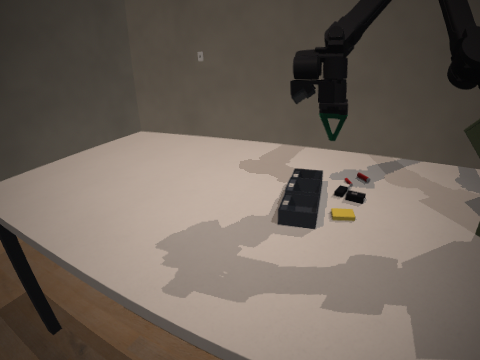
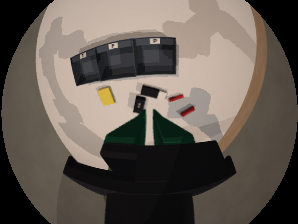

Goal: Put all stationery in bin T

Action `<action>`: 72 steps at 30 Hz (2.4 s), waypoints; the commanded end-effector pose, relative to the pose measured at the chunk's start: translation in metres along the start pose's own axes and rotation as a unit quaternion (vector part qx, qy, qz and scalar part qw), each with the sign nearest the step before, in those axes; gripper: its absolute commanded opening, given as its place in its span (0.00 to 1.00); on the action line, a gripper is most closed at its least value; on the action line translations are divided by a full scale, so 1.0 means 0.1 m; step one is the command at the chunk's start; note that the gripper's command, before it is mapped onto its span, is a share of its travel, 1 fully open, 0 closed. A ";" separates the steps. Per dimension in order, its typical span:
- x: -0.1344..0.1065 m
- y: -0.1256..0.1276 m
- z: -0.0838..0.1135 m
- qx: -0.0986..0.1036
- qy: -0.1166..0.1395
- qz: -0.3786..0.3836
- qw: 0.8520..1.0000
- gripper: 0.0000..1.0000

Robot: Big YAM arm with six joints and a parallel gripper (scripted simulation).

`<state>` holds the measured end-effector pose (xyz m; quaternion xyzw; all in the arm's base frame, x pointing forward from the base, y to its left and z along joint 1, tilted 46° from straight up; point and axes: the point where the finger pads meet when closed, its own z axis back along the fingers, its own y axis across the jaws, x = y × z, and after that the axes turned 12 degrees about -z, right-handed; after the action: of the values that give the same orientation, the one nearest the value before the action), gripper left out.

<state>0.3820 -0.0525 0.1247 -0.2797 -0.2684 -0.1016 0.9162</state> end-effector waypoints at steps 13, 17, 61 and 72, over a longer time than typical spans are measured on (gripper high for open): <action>0.83 -0.02 -0.72 0.000 -0.017 0.020 1.000 0.09; 0.71 -0.01 -0.81 0.000 -0.008 0.026 1.000 0.09; 0.82 -0.09 -1.26 -0.002 -0.021 0.018 1.000 0.09; 0.82 -0.10 -1.25 -0.002 -0.021 0.018 1.000 0.09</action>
<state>0.4950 -0.1275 0.0696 -0.2867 -0.2644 -0.0749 0.9178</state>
